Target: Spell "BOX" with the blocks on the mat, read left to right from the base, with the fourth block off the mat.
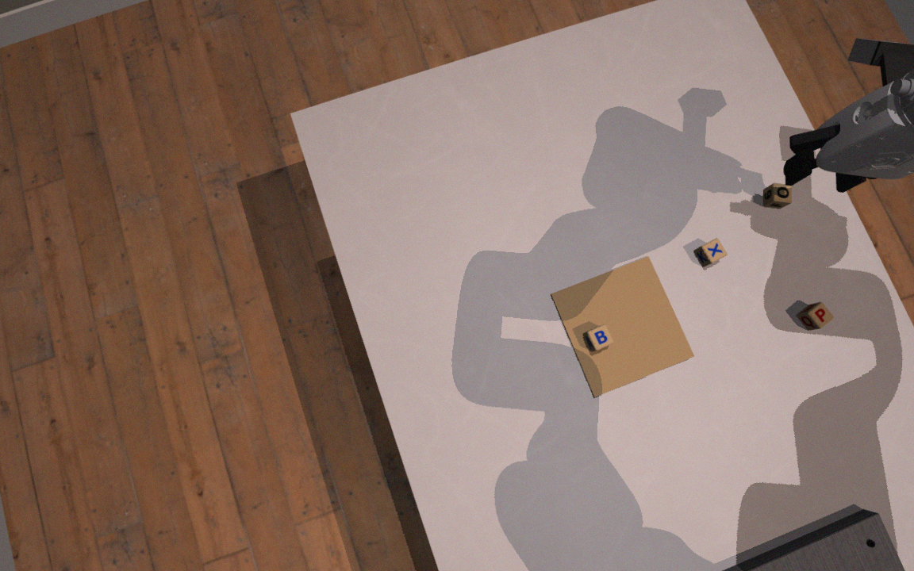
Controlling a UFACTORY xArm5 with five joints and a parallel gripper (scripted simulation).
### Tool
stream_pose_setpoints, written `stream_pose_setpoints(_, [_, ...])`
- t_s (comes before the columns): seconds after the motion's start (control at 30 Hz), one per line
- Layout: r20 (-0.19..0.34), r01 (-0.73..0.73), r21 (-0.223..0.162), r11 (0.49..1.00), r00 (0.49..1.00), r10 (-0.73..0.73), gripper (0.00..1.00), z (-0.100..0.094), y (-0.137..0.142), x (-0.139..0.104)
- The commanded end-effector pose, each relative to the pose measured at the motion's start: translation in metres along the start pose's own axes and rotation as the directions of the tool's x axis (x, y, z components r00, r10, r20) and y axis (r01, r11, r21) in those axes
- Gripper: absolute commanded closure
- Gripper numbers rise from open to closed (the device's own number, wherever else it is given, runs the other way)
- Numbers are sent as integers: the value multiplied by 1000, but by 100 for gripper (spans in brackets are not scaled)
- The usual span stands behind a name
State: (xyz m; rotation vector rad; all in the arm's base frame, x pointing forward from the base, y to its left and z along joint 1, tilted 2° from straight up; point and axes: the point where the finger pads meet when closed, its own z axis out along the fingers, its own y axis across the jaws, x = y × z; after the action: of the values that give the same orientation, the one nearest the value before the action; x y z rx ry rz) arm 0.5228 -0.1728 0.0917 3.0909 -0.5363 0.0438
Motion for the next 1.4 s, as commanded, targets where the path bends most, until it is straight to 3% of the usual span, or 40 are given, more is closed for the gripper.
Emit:
stream_pose_setpoints(0.0, [-4, 0, 0, 1000, 1000, 0, 37, -1, 0, 1])
stream_pose_setpoints(1.37, [-4, 0, 0, 1000, 1000, 0, 37, 45, -1, 3])
